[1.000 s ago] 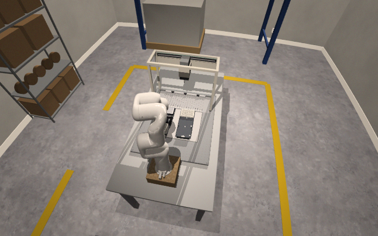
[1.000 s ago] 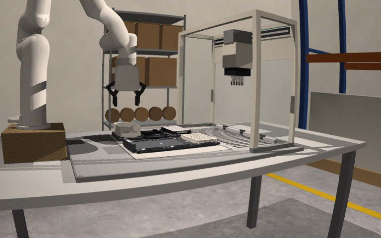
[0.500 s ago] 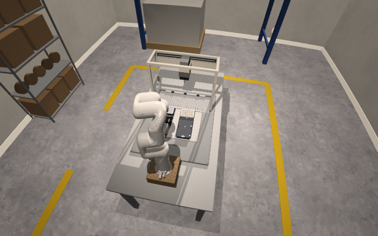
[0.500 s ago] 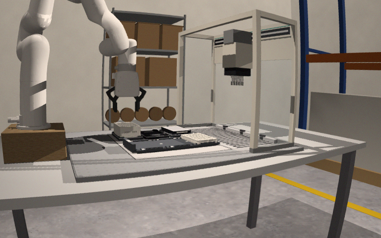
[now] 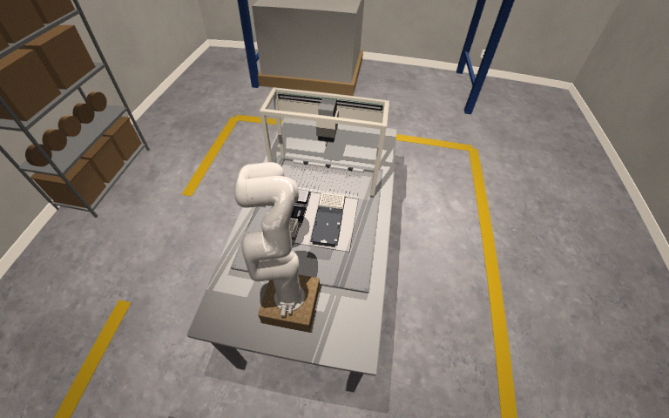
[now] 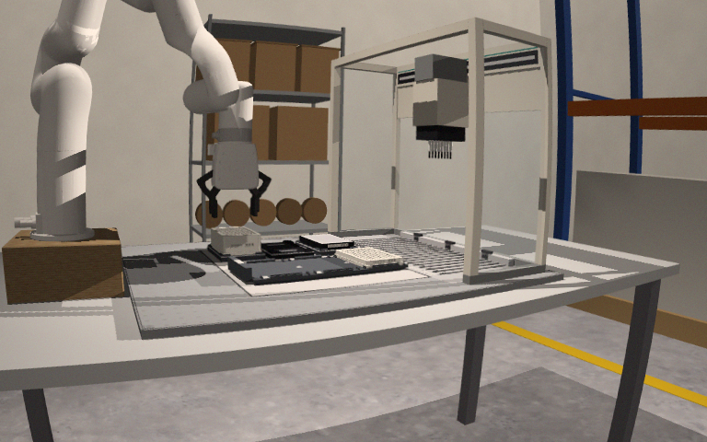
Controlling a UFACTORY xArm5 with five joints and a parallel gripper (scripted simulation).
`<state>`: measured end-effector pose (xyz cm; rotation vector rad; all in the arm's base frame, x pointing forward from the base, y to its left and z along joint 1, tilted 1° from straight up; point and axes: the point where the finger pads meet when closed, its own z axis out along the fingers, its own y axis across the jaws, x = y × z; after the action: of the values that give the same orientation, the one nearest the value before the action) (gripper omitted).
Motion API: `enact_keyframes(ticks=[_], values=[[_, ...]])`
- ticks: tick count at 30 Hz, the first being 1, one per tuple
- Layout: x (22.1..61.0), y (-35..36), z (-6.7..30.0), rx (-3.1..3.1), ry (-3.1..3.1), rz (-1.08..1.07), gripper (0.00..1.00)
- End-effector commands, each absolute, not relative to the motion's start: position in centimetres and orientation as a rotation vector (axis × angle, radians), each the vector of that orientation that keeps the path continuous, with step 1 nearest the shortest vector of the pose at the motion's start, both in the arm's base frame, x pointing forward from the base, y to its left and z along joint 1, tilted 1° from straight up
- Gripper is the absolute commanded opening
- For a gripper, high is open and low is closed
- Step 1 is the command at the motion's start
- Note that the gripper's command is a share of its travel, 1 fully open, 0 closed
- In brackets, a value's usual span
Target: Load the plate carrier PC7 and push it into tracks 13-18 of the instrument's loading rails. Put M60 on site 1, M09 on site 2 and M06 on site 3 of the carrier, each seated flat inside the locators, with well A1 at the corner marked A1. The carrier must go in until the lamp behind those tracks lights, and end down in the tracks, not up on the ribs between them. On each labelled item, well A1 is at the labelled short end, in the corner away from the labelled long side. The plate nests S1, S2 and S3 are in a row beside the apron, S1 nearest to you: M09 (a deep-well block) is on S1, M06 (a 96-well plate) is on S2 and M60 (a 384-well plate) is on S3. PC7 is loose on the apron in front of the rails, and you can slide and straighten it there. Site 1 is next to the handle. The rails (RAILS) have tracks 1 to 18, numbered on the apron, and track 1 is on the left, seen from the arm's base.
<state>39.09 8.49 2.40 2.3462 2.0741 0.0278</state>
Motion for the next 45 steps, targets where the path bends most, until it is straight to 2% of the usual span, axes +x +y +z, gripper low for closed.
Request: enact_keyframes(ticks=[1,45], values=[[39.3,8.5,2.4,2.346,2.074,0.036,1.0],[39.3,8.5,0.4,2.346,2.074,0.036,1.0]])
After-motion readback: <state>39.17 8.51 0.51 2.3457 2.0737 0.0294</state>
